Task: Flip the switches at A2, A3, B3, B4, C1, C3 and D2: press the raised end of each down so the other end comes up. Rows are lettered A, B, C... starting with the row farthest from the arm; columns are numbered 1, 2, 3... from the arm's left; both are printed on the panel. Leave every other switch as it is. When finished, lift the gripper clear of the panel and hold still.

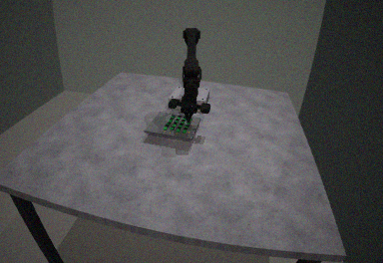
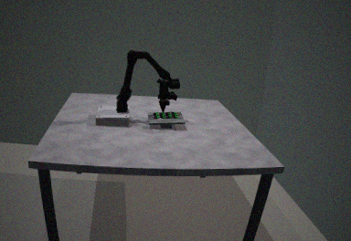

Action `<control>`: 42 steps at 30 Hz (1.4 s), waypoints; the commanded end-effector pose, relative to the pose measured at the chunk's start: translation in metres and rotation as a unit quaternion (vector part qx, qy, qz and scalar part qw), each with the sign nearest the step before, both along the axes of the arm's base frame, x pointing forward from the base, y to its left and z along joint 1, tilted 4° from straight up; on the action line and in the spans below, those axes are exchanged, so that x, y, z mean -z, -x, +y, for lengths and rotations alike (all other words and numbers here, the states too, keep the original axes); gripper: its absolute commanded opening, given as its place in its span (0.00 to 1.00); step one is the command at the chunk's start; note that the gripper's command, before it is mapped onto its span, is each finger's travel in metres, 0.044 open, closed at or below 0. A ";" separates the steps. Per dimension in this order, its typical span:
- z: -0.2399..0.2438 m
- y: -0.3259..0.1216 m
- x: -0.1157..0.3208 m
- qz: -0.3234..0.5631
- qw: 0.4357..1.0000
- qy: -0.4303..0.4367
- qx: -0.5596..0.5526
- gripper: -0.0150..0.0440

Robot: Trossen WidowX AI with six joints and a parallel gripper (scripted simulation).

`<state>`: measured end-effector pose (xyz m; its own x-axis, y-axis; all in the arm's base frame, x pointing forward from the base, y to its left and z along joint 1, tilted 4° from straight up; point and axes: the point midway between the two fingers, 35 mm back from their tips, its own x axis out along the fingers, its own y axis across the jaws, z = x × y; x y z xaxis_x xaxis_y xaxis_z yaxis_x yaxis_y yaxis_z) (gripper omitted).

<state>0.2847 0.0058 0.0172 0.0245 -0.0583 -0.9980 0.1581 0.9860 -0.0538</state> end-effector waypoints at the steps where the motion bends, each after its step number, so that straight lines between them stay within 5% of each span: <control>1: 0.001 0.000 0.000 -0.001 1.000 -0.002 0.000 0.25; 42: 0.000 -0.001 0.005 -0.001 1.000 -0.002 0.000 0.25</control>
<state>0.2853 0.0054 0.0127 0.0262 -0.0583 -0.9980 0.1594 0.9858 -0.0534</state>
